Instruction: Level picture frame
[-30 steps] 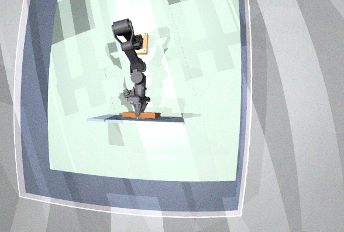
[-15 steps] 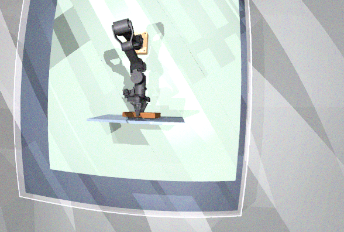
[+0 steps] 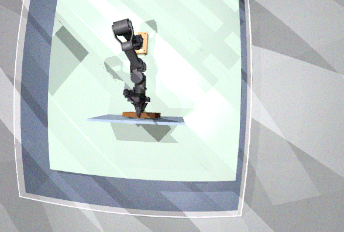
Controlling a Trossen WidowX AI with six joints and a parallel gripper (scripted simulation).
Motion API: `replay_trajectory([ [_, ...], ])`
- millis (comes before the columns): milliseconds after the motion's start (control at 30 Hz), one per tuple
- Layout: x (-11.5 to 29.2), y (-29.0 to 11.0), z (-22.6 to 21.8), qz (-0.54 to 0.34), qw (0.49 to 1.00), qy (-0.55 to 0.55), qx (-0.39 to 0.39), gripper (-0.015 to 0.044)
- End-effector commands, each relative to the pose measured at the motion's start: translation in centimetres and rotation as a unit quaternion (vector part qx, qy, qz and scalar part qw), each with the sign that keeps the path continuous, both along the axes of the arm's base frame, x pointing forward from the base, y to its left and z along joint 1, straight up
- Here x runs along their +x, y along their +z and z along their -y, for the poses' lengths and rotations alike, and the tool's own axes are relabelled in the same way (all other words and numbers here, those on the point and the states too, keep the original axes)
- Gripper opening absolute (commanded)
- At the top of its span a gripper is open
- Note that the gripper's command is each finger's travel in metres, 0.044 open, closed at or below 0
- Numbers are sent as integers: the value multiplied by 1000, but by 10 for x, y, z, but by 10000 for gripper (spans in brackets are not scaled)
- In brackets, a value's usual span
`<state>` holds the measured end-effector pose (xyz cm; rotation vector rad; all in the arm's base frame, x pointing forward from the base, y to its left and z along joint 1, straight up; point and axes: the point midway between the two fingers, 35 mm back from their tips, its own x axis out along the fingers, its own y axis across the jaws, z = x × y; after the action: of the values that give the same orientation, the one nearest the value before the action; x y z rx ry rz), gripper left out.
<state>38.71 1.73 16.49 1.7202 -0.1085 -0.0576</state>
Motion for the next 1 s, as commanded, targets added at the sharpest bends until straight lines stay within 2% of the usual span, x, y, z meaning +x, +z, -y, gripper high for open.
replay_trajectory([
  [0,0,0,-1,0,1000,1,-2,147],
  [433,0,0,-1,0,1000,1,-2,60],
  [500,0,0,-1,0,1000,1,-2,7],
  [533,0,0,-1,0,1000,1,-2,0],
  [967,0,2,0,0,1000,1,-2,0],
])
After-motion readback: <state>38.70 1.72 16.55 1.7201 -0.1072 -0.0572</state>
